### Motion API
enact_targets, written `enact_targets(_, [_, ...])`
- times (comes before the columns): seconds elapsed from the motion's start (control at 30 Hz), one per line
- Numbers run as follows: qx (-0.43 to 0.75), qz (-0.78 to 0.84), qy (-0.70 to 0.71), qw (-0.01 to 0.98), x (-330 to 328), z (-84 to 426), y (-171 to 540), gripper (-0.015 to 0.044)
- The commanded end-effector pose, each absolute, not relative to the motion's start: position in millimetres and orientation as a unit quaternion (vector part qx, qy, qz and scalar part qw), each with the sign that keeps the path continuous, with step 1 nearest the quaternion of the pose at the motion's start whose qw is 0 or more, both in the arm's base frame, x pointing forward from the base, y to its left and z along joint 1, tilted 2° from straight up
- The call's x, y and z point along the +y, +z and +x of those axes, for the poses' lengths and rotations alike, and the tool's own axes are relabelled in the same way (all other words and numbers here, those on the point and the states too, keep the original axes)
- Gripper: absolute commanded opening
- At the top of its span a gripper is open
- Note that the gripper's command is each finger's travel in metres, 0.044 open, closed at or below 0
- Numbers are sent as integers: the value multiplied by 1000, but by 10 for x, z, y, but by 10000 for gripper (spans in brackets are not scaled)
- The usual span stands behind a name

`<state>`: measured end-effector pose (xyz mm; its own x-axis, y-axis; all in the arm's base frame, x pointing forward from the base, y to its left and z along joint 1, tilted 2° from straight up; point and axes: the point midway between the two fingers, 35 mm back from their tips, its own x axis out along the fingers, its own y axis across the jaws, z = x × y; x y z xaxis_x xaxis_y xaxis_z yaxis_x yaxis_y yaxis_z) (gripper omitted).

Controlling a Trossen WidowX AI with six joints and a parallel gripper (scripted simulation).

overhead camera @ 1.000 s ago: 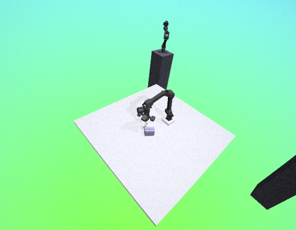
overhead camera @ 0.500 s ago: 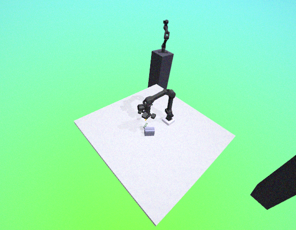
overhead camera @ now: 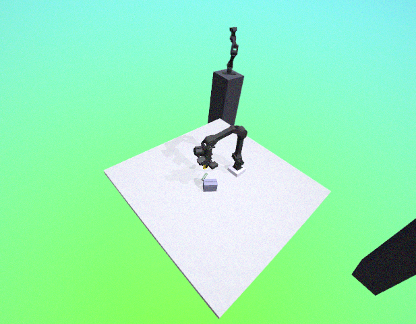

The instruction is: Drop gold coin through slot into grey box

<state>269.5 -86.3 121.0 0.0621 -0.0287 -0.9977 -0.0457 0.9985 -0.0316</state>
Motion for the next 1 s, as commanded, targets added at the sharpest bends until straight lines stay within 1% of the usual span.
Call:
enact_targets(0.0, [685,17,-38,727,-861,2672,1214,0])
enact_targets(0.47, [657,186,-197,703,-845,2636,1217,0])
enact_targets(0.97, [655,194,-203,701,-679,2745,1221,0])
